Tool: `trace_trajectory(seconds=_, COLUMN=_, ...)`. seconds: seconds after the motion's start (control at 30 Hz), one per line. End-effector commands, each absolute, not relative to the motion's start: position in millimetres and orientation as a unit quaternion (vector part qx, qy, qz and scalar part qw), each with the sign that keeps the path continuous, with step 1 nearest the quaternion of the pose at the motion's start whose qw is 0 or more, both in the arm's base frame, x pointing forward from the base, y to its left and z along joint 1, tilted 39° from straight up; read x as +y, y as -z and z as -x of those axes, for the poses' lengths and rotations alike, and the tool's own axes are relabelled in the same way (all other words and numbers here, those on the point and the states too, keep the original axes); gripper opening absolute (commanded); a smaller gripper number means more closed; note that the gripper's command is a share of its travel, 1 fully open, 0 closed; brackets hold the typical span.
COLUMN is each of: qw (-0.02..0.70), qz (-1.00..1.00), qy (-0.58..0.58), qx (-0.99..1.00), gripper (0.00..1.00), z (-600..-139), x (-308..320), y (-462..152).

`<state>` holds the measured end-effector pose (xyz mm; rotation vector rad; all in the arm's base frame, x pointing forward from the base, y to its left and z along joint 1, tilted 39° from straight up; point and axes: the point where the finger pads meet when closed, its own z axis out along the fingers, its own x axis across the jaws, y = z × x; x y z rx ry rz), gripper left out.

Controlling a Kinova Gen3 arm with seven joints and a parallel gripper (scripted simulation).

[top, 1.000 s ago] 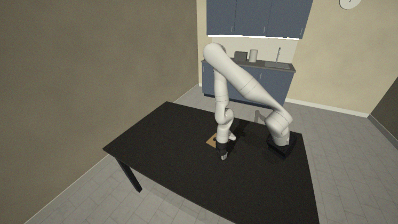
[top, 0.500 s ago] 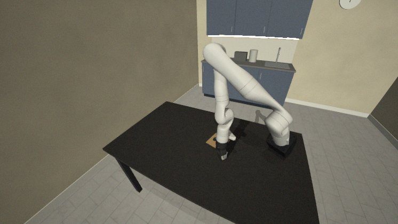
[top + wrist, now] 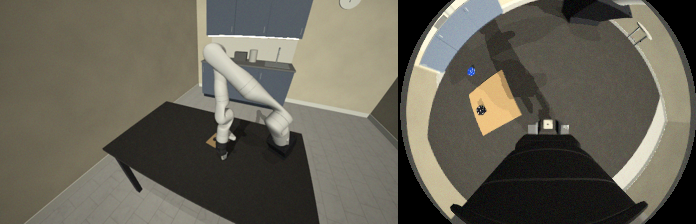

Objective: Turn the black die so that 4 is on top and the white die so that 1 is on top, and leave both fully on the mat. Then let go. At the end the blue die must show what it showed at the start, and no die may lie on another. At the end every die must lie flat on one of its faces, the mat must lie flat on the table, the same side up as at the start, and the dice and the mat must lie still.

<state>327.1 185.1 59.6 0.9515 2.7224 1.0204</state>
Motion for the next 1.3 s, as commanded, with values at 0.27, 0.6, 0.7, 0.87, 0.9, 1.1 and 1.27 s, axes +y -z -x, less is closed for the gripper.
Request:
trace_trajectory(seconds=0.27, qw=0.042, qz=-0.311, qy=-0.333, qx=0.889, gripper=0.7, z=-329.0, x=188.4, y=-54.8)
trace_trajectory(seconds=0.6, qw=0.042, qz=-0.311, qy=-0.333, qx=0.889, gripper=0.7, z=-332.5, x=195.4, y=-45.2)
trace_trajectory(seconds=0.7, qw=0.042, qz=-0.311, qy=-0.333, qx=0.889, gripper=0.7, z=-333.6, x=197.6, y=-42.3)
trace_trajectory(seconds=0.87, qw=0.042, qz=-0.311, qy=-0.333, qx=0.889, gripper=0.7, z=-334.5, x=199.4, y=-39.8)
trace_trajectory(seconds=0.9, qw=0.042, qz=-0.311, qy=-0.333, qx=0.889, gripper=0.7, z=-334.5, x=199.5, y=-39.7)
trace_trajectory(seconds=1.1, qw=0.042, qz=-0.311, qy=-0.333, qx=0.889, gripper=0.7, z=-334.5, x=199.5, y=-39.6)
trace_trajectory(seconds=1.27, qw=0.042, qz=-0.311, qy=-0.333, qx=0.889, gripper=0.7, z=-334.5, x=199.5, y=-39.6)
